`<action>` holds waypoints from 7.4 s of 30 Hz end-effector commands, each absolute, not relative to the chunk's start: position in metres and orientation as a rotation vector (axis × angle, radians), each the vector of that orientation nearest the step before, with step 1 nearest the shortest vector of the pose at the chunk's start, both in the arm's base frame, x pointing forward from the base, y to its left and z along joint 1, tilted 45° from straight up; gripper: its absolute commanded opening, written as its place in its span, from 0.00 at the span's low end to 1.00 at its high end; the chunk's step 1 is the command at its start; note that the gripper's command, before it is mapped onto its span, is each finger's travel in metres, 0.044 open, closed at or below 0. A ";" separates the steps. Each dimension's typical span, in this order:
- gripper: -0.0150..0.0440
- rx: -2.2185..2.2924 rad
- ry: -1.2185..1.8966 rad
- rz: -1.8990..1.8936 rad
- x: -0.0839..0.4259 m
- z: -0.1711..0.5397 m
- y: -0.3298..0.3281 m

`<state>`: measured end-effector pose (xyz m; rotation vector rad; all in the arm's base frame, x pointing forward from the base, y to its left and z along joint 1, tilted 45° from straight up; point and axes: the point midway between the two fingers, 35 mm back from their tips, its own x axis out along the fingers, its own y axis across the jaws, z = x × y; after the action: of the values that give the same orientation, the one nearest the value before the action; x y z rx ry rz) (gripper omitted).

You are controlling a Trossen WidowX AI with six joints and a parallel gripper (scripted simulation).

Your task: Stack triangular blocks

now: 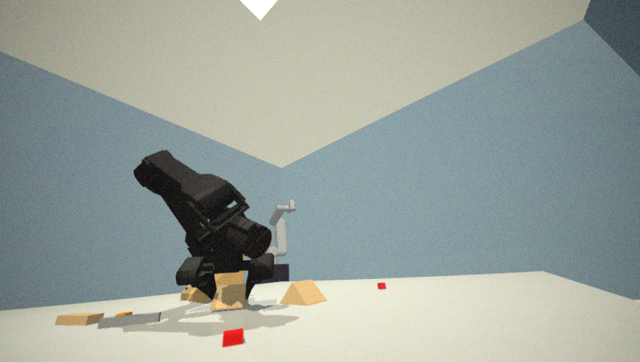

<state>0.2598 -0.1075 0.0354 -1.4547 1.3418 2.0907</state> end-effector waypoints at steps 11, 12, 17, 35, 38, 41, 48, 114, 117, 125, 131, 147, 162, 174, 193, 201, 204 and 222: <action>0.25 -1.868 1.451 1.918 0.245 0.039 -0.085; 0.25 -1.900 1.458 1.901 0.244 0.039 -0.084; 0.25 -2.058 1.490 1.810 0.237 0.039 -0.076; 0.25 -2.606 1.566 1.389 0.212 0.029 -0.054; 0.25 -2.692 1.571 1.304 0.207 0.026 -0.052; 0.25 -2.776 1.574 1.215 0.203 0.023 -0.049; 0.25 -2.967 1.571 0.985 0.192 0.014 -0.045; 1.00 -1.898 1.219 0.144 0.217 -0.008 0.026; 1.00 -1.524 1.083 -0.037 0.233 -0.019 0.029; 1.00 -0.797 0.774 -0.316 0.265 -0.014 0.028; 1.00 -0.723 0.730 -0.335 0.270 -0.010 0.029; 1.00 -0.716 0.741 -0.334 0.286 -0.020 0.024; 1.00 -0.726 0.726 -0.338 0.342 -0.058 -0.023; 1.00 -0.727 0.726 -0.339 0.342 -0.056 -0.026; 1.00 -0.727 0.726 -0.339 0.342 -0.056 -0.026; 1.00 -0.727 0.726 -0.339 0.342 -0.056 -0.026; 1.00 -0.727 0.726 -0.339 0.342 -0.056 -0.026; 0.73 -0.726 0.730 -0.343 0.340 -0.057 -0.026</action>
<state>0.3402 -0.0263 -0.0565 -0.7258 0.7295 -0.3429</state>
